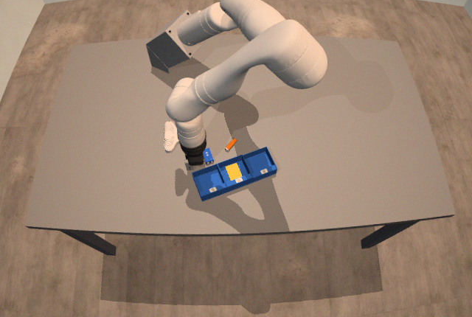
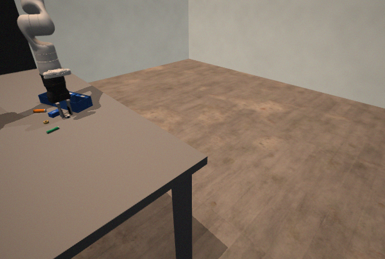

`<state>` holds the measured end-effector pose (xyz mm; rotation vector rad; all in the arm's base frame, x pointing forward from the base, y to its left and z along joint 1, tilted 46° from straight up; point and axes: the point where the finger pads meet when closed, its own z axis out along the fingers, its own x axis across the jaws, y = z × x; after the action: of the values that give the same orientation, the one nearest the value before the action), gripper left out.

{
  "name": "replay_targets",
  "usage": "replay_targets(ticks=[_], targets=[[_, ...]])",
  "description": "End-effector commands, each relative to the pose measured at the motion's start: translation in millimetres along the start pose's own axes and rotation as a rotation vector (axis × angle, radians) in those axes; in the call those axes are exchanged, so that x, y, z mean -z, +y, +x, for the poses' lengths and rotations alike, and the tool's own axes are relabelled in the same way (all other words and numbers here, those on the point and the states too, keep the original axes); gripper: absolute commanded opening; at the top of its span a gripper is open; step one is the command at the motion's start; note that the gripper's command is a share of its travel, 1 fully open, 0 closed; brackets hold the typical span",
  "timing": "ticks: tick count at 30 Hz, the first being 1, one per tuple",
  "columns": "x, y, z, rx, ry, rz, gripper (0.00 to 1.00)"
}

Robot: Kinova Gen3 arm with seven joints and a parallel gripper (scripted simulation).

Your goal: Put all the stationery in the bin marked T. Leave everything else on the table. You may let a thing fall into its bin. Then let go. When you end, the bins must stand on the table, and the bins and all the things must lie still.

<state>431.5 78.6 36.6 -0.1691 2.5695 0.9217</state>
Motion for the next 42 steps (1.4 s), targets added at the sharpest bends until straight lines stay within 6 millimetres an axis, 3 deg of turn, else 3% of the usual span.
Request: replay_targets(ticks=[1, 16, 17, 42], targets=[[-6.9, 0.0, -0.1, 0.007, 0.003, 0.002, 0.62], [-6.4, 0.4, -0.1, 0.001, 0.002, -0.001, 0.62], [-6.4, 0.4, -0.1, 0.001, 0.002, -0.001, 0.32], [-6.4, 0.4, -0.1, 0.001, 0.002, -0.001, 0.32]])
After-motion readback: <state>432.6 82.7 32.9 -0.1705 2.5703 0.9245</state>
